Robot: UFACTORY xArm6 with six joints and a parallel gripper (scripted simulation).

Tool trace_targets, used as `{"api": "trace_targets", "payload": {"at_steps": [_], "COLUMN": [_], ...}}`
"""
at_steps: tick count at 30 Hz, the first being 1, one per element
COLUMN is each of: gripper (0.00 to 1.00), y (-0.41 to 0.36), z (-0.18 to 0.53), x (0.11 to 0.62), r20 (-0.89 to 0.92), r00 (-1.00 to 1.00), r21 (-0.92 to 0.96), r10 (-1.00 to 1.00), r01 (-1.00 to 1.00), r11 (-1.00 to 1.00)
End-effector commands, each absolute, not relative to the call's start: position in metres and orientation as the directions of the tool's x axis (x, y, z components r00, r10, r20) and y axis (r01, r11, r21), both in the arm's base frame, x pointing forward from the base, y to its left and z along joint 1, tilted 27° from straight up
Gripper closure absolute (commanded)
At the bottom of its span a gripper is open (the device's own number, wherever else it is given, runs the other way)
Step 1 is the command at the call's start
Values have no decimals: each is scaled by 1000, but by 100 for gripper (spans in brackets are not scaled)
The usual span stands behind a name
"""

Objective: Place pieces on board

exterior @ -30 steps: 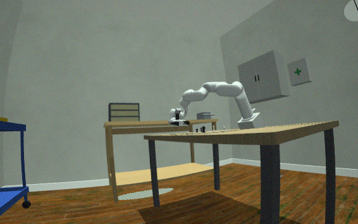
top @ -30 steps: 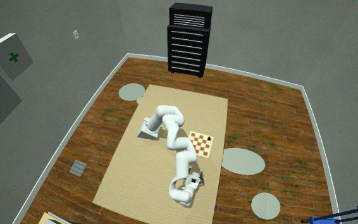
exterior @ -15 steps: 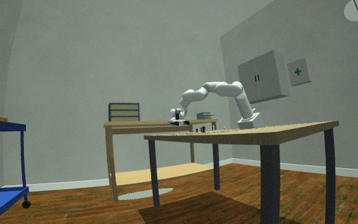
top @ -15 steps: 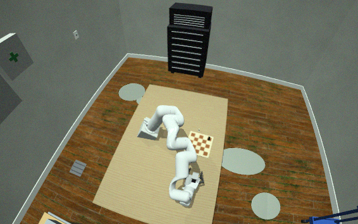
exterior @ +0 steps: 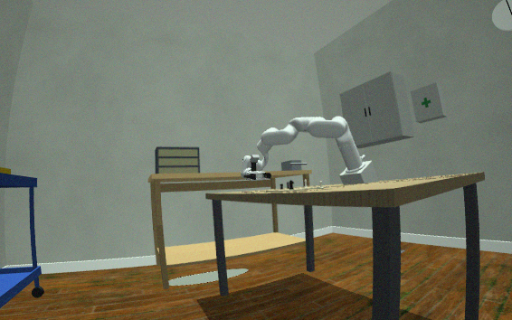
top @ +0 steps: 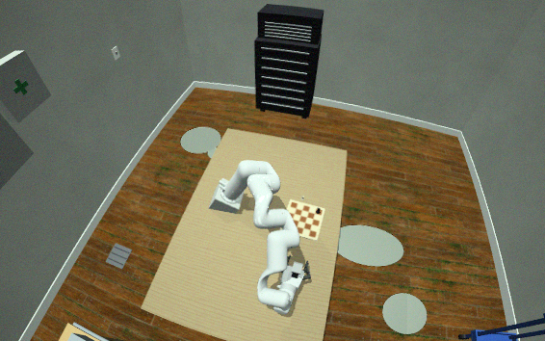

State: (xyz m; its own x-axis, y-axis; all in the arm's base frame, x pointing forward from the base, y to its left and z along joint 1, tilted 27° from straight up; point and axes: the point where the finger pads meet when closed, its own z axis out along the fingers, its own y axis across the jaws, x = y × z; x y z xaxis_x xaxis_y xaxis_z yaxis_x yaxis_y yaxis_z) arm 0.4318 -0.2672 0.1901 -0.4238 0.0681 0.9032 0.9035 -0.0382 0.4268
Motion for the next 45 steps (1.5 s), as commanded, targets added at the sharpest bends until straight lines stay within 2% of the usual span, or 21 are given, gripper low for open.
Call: {"api": "trace_targets", "payload": {"at_steps": [1, 10, 26, 37, 41, 45], "gripper": [0, 0, 0, 0, 0, 0], "y": [-268, -268, -272, -271, -260, -234], "z": [192, 199, 269, 270, 272, 272], "x": [432, 428, 393, 394, 405, 424], "r20": [902, 901, 901, 901, 899, 871], "r00": [-426, -428, -428, -427, -416, -394], "r21": [429, 431, 431, 431, 423, 412], "r10": [71, 71, 71, 78, 140, 292], "r01": [902, 901, 901, 902, 906, 911], "r11": [-38, -37, -37, -36, -28, 0]}}
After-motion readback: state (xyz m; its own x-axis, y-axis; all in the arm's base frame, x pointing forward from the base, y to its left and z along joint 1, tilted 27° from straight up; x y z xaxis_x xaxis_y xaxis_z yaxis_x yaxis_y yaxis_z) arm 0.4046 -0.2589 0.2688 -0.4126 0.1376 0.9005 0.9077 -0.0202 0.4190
